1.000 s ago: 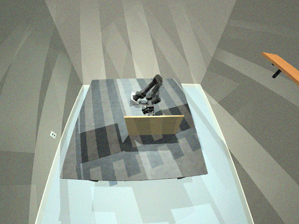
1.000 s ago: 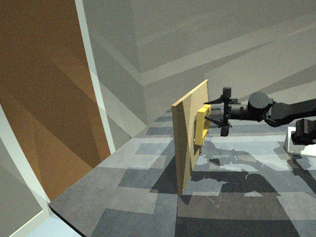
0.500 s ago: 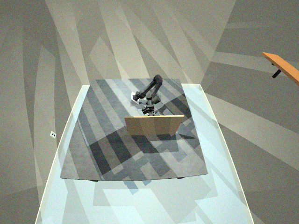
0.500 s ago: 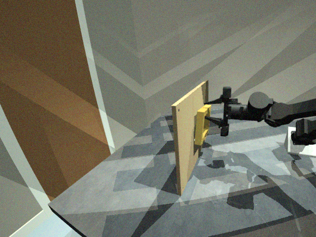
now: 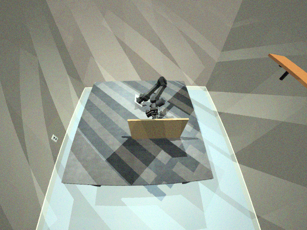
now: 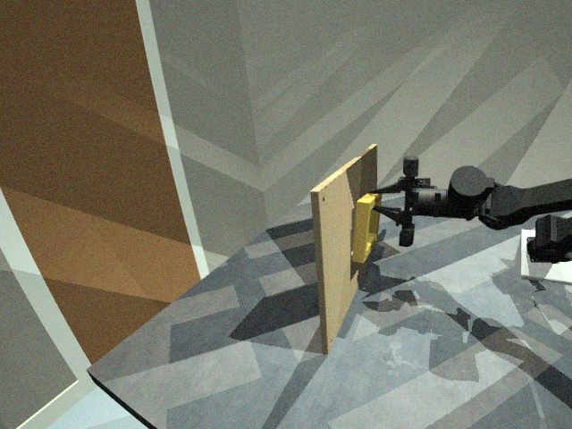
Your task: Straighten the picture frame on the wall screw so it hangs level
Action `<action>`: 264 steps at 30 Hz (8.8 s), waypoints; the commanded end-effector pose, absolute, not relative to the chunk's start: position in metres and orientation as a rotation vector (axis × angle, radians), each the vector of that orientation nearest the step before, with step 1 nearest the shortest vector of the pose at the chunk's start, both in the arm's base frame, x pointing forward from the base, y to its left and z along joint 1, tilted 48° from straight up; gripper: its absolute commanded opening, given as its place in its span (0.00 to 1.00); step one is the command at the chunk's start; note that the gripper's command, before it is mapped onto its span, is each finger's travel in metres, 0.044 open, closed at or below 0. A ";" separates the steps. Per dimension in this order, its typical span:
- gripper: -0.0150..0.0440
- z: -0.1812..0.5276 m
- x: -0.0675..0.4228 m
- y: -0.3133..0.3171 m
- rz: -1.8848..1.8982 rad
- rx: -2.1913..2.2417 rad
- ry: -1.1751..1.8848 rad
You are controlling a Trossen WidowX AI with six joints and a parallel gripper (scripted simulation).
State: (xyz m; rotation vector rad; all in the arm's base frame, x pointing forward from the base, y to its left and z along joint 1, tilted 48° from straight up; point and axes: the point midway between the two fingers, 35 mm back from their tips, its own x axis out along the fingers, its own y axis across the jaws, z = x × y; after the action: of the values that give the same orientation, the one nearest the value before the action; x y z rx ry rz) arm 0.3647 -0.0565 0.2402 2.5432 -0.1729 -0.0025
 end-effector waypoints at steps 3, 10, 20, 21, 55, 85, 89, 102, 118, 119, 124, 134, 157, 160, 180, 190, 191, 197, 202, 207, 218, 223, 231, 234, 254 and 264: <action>0.34 0.241 0.365 -0.057 -0.003 2.536 -0.178; 0.25 0.241 0.365 -0.057 -0.003 2.536 -0.178; 0.25 0.241 0.365 -0.058 -0.003 2.536 -0.178; 0.25 0.241 0.364 -0.058 -0.003 2.536 -0.178; 0.25 0.245 0.364 -0.064 -0.003 2.536 -0.178; 0.25 0.247 0.364 -0.063 -0.003 2.536 -0.178; 0.25 0.248 0.364 -0.063 -0.003 2.536 -0.178; 0.25 0.251 0.364 -0.061 -0.003 2.536 -0.178; 0.25 0.252 0.364 -0.061 -0.003 2.536 -0.178; 0.25 0.252 0.364 -0.061 -0.003 2.536 -0.178; 0.25 0.252 0.364 -0.061 -0.003 2.536 -0.178; 0.25 0.250 0.364 -0.060 -0.003 2.536 -0.178; 0.25 0.248 0.365 -0.055 -0.003 2.536 -0.178; 0.25 0.247 0.365 -0.055 -0.003 2.536 -0.178; 0.25 0.247 0.365 -0.053 -0.005 2.509 -0.162; 0.25 0.247 0.365 -0.053 -0.011 2.444 -0.160; 0.25 0.247 0.365 -0.053 -0.012 2.434 -0.159; 0.25 0.248 0.365 -0.053 -0.014 2.408 -0.158; 0.25 0.248 0.365 -0.053 -0.016 2.381 -0.157; 0.34 0.248 0.365 -0.054 -0.015 2.391 -0.162; 0.69 0.248 0.365 -0.054 -0.015 2.391 -0.162; 0.69 0.253 0.336 -0.049 -0.014 2.430 -0.165; 0.69 0.245 0.276 -0.039 -0.010 2.521 -0.174; 0.69 0.241 0.266 -0.038 -0.009 2.537 -0.176; 0.69 0.268 0.240 -0.086 -0.017 2.526 -0.186; 0.69 0.271 0.234 -0.088 -0.016 2.536 -0.174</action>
State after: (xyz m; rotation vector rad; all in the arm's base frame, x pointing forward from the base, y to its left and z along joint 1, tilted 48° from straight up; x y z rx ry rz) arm 0.2344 -0.0886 0.2701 2.5288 -0.1797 -0.0183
